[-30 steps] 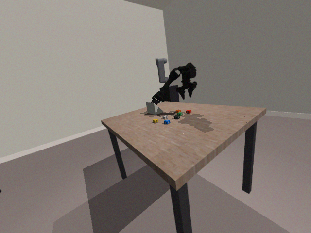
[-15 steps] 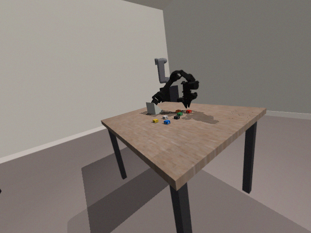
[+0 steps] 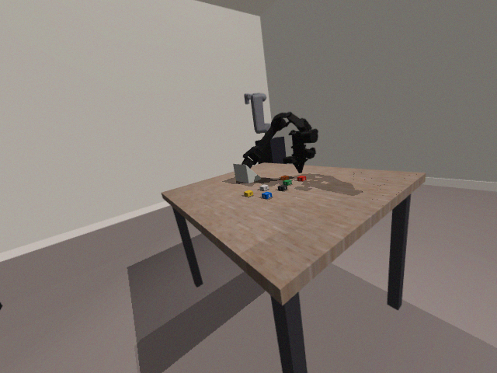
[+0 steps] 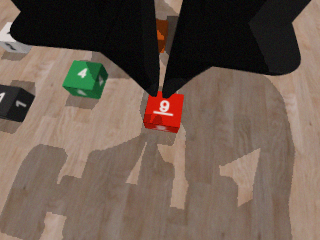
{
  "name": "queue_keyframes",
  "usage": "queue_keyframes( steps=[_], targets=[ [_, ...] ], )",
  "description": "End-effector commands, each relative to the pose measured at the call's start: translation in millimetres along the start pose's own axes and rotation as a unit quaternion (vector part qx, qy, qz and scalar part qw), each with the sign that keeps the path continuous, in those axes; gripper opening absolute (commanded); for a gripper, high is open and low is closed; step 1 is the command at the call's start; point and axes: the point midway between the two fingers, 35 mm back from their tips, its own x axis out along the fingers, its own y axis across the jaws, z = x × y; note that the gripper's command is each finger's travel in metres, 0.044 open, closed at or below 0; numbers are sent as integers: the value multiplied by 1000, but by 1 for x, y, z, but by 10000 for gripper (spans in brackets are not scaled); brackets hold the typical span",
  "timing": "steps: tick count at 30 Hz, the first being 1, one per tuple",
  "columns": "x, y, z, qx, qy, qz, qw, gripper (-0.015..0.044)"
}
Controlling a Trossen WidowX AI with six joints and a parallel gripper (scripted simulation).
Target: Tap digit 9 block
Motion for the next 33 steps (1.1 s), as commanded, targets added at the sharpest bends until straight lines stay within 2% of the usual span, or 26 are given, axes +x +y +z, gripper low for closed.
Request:
queue_keyframes(
  steps=[1,19,23,26,28,33],
  targets=[
    [5,0,0,1,0,2,1000,20],
    [26,1,0,1,0,3,1000,20],
    [-1,0,0,1,0,2,1000,20],
    [-4,0,0,1,0,2,1000,20],
    [-12,6,-6,1,0,2,1000,72],
    [-70,45,-60,3,1,1,1000,204]
  ],
)
